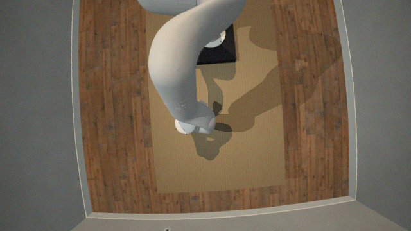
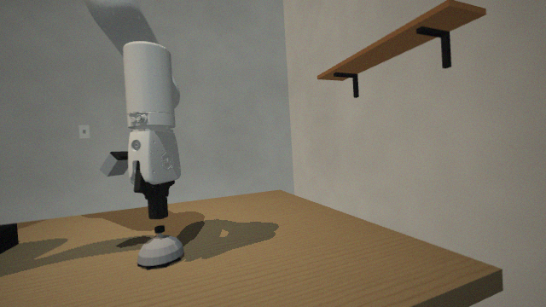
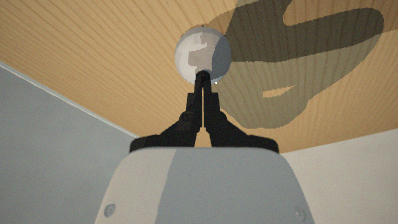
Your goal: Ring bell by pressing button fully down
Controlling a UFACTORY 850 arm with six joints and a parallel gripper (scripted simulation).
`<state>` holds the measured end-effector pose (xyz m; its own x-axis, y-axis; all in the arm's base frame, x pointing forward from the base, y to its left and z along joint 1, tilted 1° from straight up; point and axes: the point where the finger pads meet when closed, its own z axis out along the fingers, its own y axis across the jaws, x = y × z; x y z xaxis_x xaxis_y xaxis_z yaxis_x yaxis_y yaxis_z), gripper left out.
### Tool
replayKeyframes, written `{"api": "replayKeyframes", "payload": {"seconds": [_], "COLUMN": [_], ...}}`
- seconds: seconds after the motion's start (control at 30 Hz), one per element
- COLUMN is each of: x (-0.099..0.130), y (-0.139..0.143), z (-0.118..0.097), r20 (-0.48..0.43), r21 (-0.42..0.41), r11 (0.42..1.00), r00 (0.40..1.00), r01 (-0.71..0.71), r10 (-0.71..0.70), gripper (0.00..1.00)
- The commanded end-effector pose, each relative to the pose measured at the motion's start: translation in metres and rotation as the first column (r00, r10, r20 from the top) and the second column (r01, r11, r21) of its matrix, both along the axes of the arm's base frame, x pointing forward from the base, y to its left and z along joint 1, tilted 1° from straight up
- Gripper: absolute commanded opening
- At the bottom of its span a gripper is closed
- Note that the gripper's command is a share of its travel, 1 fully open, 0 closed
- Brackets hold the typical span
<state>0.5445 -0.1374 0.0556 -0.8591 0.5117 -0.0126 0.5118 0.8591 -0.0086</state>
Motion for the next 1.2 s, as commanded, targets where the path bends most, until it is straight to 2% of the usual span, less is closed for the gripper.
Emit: {"api": "replayKeyframes", "payload": {"seconds": [0.0,1.17], "x": [0.001,0.001], "y": [0.000,0.000], "z": [-0.004,-0.015], "r20": [0.002,0.002], "r21": [0.000,0.000], "r11": [1.000,1.000], "r00": [1.000,1.000], "r01": [0.000,0.000], "r10": [0.000,0.000], "gripper": [0.00,0.00]}}
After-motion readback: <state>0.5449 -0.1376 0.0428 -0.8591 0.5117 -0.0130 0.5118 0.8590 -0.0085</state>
